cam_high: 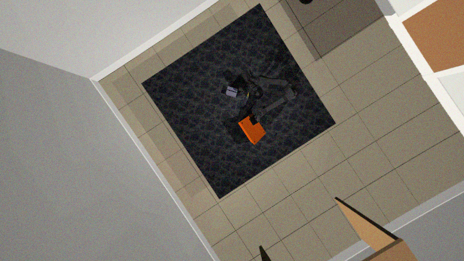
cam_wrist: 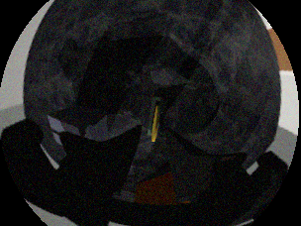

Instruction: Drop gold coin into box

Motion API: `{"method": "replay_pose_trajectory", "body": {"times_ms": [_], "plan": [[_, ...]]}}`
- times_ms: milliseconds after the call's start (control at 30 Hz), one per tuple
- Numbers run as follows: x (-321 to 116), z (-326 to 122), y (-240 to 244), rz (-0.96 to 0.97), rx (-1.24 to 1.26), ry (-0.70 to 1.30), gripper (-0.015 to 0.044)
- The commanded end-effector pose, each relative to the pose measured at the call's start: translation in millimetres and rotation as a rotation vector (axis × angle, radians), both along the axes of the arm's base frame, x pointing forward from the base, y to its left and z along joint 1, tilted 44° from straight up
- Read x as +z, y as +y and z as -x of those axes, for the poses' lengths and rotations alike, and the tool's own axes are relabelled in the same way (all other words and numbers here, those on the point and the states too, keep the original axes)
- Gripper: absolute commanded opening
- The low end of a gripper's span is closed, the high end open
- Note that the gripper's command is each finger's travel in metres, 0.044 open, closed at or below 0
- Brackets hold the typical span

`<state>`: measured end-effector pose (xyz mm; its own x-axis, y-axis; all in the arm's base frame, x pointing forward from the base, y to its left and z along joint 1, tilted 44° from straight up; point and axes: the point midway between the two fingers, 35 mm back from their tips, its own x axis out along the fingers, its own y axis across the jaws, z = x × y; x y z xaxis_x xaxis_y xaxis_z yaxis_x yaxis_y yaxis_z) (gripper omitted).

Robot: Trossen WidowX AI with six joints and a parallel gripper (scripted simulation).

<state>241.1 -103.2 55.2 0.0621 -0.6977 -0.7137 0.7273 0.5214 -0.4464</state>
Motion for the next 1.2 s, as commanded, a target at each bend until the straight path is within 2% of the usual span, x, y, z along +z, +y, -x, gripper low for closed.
{"method": "replay_pose_trajectory", "body": {"times_ms": [0,800,1000,1167], "plan": [[-7.0,-0.1,-4.9,-0.002,0.002,0.007,0.0161],[-31.3,0.6,-30.4,0.004,0.002,0.007,0.0161],[-31.3,0.6,-30.4,0.004,0.002,0.007,0.0003],[-31.3,0.6,-30.4,0.004,0.002,0.007,0.0]]}}
